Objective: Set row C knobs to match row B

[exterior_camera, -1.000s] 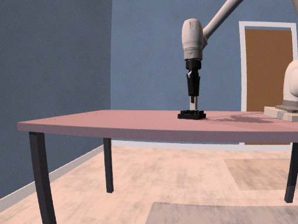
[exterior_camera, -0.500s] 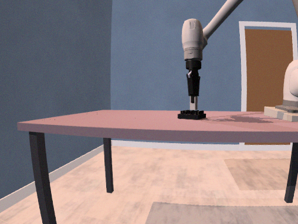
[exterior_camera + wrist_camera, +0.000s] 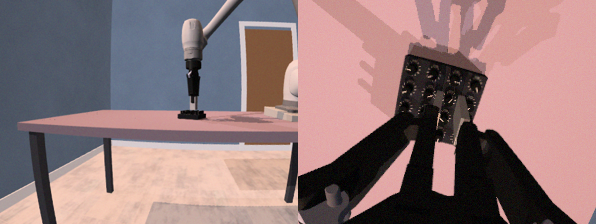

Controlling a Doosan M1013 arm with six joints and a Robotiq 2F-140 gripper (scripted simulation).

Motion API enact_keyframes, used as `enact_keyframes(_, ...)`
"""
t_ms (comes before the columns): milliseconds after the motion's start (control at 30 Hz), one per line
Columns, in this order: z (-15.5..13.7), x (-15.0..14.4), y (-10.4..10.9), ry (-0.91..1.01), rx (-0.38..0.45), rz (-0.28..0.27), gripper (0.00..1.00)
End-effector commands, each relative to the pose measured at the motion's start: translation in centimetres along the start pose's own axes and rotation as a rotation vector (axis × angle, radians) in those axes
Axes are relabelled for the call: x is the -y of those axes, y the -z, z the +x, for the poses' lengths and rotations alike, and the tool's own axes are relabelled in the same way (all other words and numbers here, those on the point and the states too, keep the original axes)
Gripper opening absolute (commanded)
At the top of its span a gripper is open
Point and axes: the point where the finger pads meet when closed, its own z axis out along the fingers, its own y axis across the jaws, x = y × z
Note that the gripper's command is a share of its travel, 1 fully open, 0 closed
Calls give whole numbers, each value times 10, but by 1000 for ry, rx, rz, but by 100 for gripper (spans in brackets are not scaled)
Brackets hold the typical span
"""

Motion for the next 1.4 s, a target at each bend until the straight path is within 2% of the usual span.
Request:
enact_keyframes(0,0,0,0,0,0,0,12)
enact_keyframes(1367,0,0,-14,0,0,0,12)
